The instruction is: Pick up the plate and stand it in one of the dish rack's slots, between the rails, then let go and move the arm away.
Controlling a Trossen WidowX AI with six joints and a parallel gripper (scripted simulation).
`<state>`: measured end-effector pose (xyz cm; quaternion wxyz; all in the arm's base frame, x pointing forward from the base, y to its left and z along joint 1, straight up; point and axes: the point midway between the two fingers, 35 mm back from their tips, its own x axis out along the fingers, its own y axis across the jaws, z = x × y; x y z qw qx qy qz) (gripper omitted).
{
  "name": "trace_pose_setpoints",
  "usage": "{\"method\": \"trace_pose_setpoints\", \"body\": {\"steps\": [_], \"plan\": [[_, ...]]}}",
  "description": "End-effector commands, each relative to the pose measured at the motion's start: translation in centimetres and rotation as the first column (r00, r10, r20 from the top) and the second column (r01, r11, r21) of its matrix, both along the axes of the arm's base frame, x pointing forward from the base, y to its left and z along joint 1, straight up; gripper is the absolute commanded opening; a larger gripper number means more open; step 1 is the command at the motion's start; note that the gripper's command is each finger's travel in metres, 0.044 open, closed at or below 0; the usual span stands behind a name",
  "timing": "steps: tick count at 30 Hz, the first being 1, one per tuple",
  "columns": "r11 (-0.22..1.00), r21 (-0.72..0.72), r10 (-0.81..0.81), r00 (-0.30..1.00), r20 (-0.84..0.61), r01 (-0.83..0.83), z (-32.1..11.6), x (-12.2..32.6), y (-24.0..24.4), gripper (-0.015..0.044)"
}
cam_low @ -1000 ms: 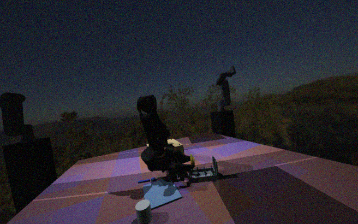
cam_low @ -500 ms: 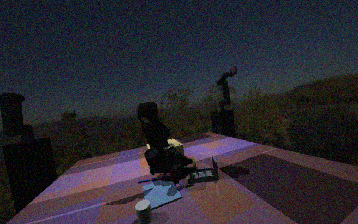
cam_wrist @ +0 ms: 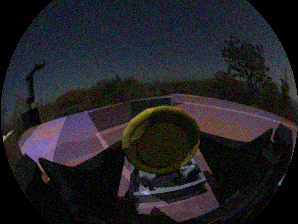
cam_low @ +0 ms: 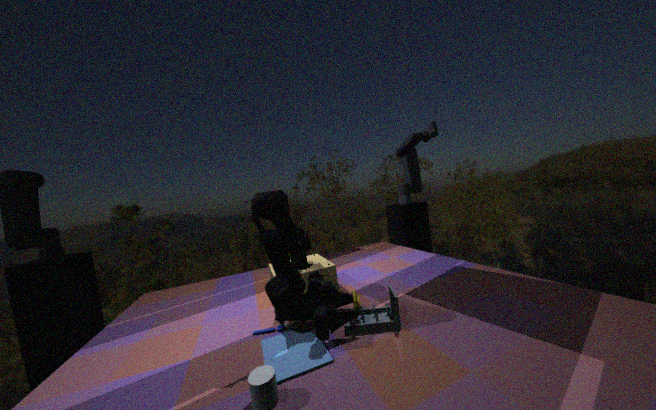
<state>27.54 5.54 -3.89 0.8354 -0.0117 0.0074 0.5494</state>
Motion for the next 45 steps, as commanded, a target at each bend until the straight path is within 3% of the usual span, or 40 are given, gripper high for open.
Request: {"method": "trace_pose_setpoints", "body": {"steps": [1,15,24,45], "plan": [[1.0,0.001,0.0,1.0,-0.001,0.0,0.0,0.0,0.0,0.0026],[1.0,0.0,0.0,1.0,0.0,0.0,0.0,0.0,0.0,0.0394],[1.0,0.0,-0.001,1.0,0.002,0.001,0.5,0.1,-0.1,0.04],[1.0,0.011,-0.006,1.0,0.027,0.005,9.9,1.5,-1.2,0.04]]}}
